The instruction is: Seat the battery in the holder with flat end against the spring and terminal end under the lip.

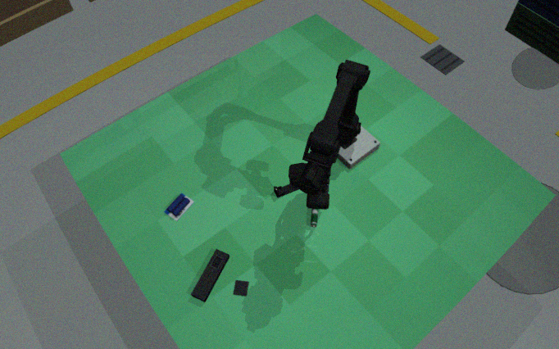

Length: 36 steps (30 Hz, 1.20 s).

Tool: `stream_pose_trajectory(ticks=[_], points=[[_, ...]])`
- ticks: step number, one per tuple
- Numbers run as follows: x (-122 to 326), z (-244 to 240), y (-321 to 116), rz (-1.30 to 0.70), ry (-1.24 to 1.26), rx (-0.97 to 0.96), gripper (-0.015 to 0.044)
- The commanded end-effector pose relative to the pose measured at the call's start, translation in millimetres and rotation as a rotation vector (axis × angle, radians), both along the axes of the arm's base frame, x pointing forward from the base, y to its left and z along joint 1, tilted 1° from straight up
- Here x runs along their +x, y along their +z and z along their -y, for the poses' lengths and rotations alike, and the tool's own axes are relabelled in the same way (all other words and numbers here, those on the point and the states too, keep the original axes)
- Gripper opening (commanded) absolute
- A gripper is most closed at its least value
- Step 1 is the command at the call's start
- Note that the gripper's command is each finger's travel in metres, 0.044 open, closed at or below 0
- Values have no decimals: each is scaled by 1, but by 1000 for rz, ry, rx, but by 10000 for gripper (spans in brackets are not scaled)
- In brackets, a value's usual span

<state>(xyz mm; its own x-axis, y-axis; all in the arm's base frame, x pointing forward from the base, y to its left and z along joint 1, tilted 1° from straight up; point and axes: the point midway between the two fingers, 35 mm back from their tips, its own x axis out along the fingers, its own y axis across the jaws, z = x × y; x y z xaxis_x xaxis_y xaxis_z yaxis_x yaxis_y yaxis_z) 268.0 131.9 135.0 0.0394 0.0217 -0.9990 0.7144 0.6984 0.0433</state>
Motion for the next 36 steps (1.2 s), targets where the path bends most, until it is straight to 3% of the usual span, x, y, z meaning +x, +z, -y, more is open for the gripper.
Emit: stream_pose_trajectory(ticks=[1,7,16,36], points=[[2,-2,-6,3,131,-5,79],[10,-8,-31,16,719,-28,223],[18,-16,-66,35,1531,-59,223],[19,-16,-73,35,1546,-60,223]])
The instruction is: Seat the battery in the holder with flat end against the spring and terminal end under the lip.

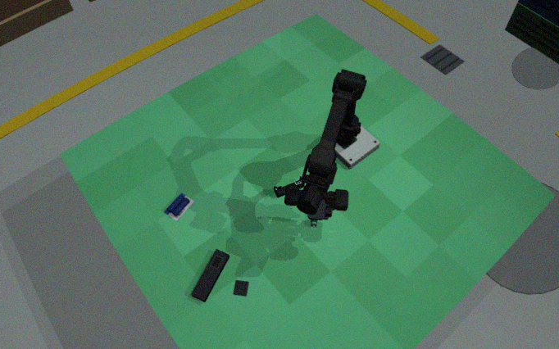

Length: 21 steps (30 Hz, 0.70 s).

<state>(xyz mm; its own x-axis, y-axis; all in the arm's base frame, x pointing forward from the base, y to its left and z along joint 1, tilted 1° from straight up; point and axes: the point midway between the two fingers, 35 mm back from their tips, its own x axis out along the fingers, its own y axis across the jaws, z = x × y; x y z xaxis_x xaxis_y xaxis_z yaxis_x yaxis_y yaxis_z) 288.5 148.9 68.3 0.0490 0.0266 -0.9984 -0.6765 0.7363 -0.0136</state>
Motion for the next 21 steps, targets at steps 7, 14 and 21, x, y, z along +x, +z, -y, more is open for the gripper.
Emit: stream_pose_trajectory(ticks=[7,14,21], points=[[-1,0,-18,-9,8,-3,223],[-1,0,-29,-9,8,-3,223],[0,0,-40,-9,8,-3,223]])
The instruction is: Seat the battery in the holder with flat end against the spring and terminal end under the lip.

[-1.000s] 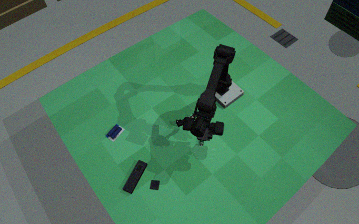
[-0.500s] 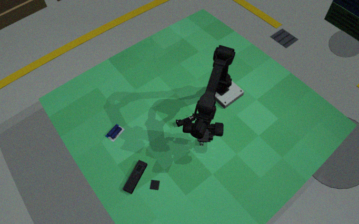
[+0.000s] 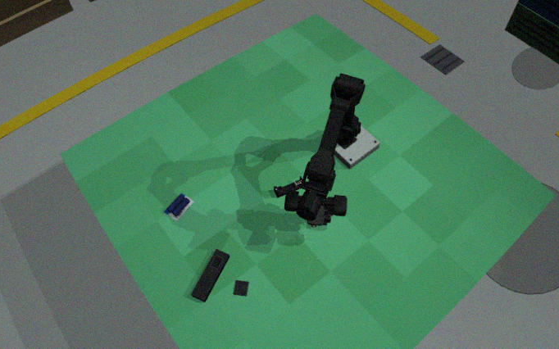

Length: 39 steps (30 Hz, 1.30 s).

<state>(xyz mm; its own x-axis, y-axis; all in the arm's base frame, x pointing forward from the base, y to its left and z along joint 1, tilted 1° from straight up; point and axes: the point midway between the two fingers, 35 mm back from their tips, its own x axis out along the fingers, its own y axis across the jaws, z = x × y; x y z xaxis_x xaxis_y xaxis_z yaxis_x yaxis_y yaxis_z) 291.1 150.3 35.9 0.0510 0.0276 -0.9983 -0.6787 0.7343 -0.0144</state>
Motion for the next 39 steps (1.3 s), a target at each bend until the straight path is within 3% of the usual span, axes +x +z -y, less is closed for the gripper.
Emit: stream_pose_trajectory(ticks=[1,8,13,17,23,29,33,39], points=[[-3,1,-10,-11,5,-4,223],[-3,1,-18,-12,5,-4,223],[-3,1,-18,-12,5,-4,92],[-3,1,-18,-12,5,-4,65],[-3,1,-17,-12,5,-4,61],[-5,2,30,-11,5,-4,61],[-5,4,32,-11,-4,-4,61],[0,45,40,-16,-291,7,61]])
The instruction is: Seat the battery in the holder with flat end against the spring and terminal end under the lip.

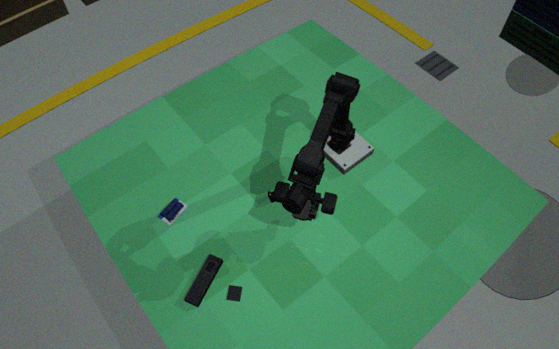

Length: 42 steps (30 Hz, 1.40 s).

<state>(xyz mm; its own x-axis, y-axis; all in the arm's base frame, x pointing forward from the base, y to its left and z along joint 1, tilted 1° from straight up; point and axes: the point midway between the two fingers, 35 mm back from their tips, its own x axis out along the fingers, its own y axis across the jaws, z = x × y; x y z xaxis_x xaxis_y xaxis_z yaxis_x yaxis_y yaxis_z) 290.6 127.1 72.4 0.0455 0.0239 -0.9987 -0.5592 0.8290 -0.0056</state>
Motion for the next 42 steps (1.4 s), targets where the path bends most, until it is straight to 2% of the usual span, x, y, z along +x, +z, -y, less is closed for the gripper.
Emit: stream_pose_trajectory(ticks=[1,14,22,42], points=[[1,29,5,-7,-193,5,61],[-13,118,20,-15,-872,23,61],[-12,118,18,-9,-872,28,61],[-6,118,-19,238,-864,71,61]])
